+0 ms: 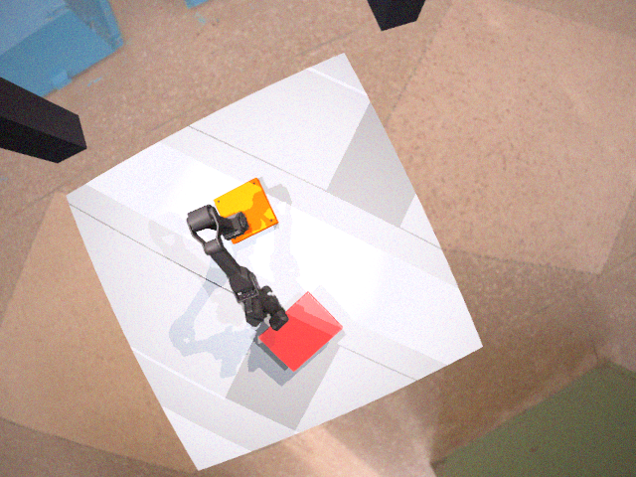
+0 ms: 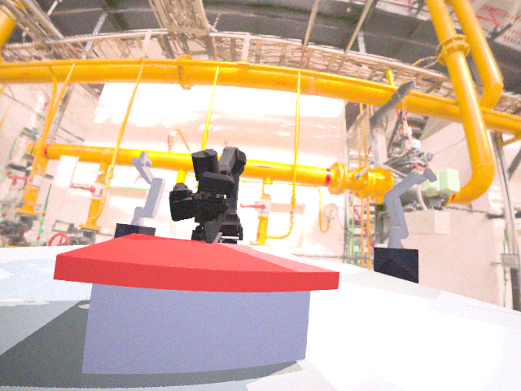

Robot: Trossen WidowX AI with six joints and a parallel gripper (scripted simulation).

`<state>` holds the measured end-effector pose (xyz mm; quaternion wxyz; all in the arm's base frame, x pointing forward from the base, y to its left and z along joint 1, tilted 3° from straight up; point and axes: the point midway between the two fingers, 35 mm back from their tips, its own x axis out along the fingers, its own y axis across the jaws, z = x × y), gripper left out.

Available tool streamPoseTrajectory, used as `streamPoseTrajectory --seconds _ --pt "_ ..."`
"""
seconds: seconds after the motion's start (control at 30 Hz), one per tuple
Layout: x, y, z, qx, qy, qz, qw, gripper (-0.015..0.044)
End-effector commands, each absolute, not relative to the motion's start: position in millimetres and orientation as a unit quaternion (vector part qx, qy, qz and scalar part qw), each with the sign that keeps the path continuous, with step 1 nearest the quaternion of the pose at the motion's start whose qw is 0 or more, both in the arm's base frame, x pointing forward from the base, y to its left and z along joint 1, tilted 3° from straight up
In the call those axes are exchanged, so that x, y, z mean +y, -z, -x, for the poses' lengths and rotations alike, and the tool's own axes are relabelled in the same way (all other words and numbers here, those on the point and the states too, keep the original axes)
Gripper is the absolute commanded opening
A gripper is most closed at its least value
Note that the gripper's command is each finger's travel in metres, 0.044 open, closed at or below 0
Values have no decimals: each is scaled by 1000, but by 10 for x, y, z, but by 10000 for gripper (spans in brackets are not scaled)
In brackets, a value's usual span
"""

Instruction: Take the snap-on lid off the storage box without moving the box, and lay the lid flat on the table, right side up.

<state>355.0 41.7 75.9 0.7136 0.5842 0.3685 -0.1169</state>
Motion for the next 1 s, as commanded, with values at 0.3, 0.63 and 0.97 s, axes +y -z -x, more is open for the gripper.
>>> streamPoseTrajectory --seconds 0.3,0.63,0.97 --pt "420 -811 -3549 367 115 -585 714 0" --pt "421 -799 -3556 367 116 -585 714 0" --pt "424 -799 -3564 367 116 -585 714 0"
